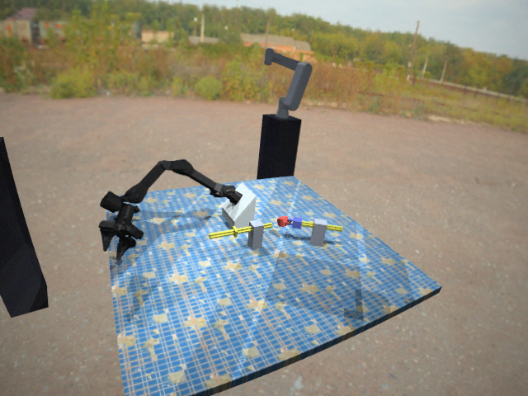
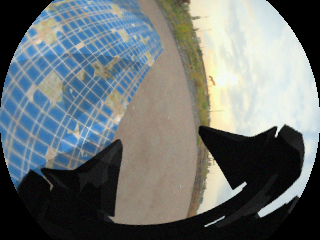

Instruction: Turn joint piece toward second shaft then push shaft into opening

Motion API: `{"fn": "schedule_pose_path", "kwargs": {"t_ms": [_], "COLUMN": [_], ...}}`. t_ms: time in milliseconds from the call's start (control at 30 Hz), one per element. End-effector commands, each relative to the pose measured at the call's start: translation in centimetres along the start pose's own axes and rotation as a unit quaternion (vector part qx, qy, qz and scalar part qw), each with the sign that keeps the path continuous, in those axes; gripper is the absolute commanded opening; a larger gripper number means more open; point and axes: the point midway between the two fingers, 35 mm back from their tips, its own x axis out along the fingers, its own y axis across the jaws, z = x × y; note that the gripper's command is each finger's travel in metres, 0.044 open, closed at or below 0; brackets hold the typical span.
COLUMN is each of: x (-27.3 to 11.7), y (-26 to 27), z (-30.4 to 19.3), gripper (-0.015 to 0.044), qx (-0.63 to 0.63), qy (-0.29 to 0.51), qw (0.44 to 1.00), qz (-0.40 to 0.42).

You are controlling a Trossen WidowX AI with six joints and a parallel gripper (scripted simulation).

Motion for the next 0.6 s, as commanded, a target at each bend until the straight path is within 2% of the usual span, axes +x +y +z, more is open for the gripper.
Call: {"fn": "schedule_pose_path", "kwargs": {"t_ms": [0,167,567], "x": [1.4,2.5,2.5], "y": [1.0,1.7,2.6], "z": [3.2,7.7,18.9], "gripper": [0.0440,0.0440,0.0440], "qx": [0.050,0.111,0.234], "qy": [-0.031,-0.069,-0.181], "qw": [0.998,0.990,0.948], "qz": [0.020,0.047,0.119]}}
